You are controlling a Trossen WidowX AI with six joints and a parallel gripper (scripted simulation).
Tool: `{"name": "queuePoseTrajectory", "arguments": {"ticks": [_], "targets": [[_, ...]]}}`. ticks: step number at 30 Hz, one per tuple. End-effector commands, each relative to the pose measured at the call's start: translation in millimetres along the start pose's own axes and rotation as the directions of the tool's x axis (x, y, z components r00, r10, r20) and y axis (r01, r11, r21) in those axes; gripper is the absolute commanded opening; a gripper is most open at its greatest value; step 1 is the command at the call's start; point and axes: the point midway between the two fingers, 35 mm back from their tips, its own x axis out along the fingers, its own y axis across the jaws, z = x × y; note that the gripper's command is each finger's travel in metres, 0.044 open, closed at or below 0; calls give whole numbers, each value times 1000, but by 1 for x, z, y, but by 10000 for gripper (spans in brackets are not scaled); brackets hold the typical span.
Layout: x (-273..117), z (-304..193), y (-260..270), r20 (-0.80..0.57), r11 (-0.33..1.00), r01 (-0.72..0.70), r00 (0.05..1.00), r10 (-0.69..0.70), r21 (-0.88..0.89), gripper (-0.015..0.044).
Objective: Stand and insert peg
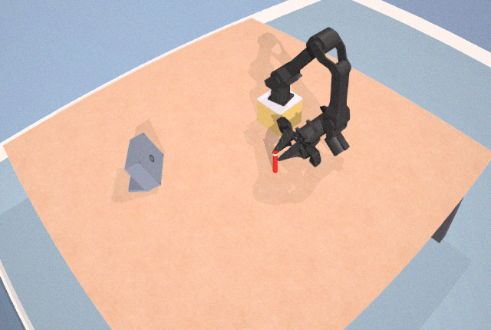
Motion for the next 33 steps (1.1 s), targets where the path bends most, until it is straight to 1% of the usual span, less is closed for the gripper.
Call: {"name": "queuePoseTrajectory", "arguments": {"ticks": [1,12,24,33], "targets": [[0,0,0,1,1000,-1,1000,1,0,130],[0,0,0,1,1000,-1,1000,1,0,130],[0,0,0,1,1000,-1,1000,1,0,440],[0,0,0,1,1000,-1,1000,1,0,440]]}}
